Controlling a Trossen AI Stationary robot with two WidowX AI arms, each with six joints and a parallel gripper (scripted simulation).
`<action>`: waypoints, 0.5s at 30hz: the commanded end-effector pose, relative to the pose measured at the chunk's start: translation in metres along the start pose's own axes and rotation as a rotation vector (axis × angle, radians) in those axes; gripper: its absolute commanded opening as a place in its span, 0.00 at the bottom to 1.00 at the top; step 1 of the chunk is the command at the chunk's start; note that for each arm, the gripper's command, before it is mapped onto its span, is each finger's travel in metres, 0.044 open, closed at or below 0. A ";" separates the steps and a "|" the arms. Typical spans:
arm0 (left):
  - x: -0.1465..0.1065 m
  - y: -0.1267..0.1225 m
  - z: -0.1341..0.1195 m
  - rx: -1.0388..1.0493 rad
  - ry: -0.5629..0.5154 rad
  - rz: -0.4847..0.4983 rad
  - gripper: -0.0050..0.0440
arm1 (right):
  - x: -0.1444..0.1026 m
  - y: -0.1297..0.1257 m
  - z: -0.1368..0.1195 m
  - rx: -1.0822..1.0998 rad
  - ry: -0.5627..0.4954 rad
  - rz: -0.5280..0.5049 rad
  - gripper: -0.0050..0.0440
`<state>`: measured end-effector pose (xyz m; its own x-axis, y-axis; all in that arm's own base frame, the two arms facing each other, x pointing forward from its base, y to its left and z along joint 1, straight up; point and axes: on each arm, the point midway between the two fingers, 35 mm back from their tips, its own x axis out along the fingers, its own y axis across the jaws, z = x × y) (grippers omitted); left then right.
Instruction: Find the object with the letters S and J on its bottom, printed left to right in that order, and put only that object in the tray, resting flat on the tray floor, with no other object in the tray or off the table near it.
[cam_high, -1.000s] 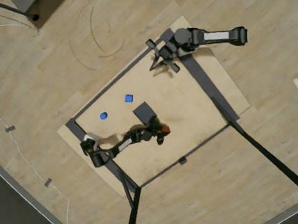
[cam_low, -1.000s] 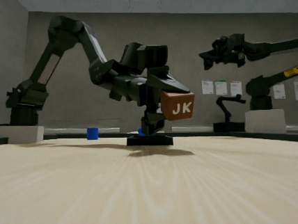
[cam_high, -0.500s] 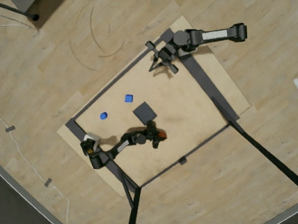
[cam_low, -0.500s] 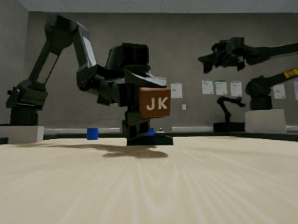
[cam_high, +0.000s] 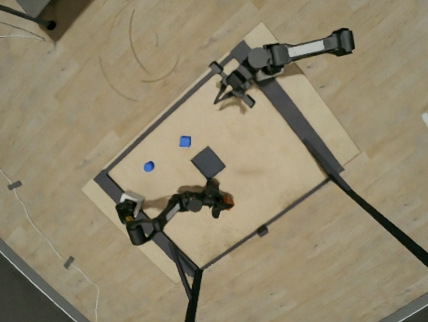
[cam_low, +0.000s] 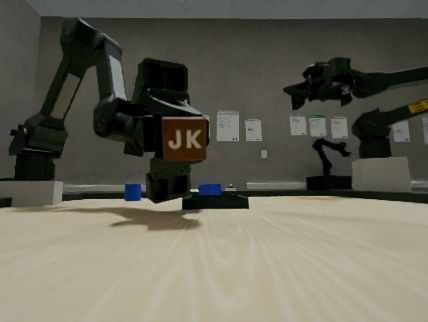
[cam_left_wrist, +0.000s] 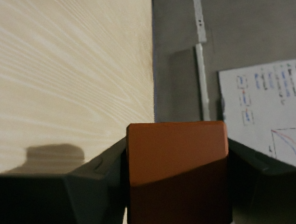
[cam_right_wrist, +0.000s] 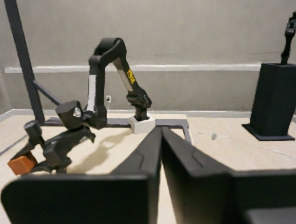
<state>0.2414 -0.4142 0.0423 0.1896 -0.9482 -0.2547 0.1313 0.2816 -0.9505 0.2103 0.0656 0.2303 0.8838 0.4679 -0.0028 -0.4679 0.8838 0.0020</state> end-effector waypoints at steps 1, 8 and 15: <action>-0.008 -0.015 -0.007 -0.012 0.011 -0.049 0.45 | 0.001 0.001 -0.003 -0.004 -0.006 -0.004 0.00; -0.014 -0.017 -0.014 -0.031 0.024 -0.068 0.45 | 0.002 0.002 -0.007 -0.004 -0.006 -0.004 0.00; -0.013 -0.013 -0.013 -0.032 0.021 -0.062 0.45 | 0.002 0.002 -0.003 -0.007 -0.011 -0.004 0.00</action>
<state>0.2242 -0.4065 0.0462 0.1608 -0.9621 -0.2202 0.1014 0.2381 -0.9659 0.2113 0.0687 0.2229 0.8841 0.4673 -0.0024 -0.4673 0.8841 0.0016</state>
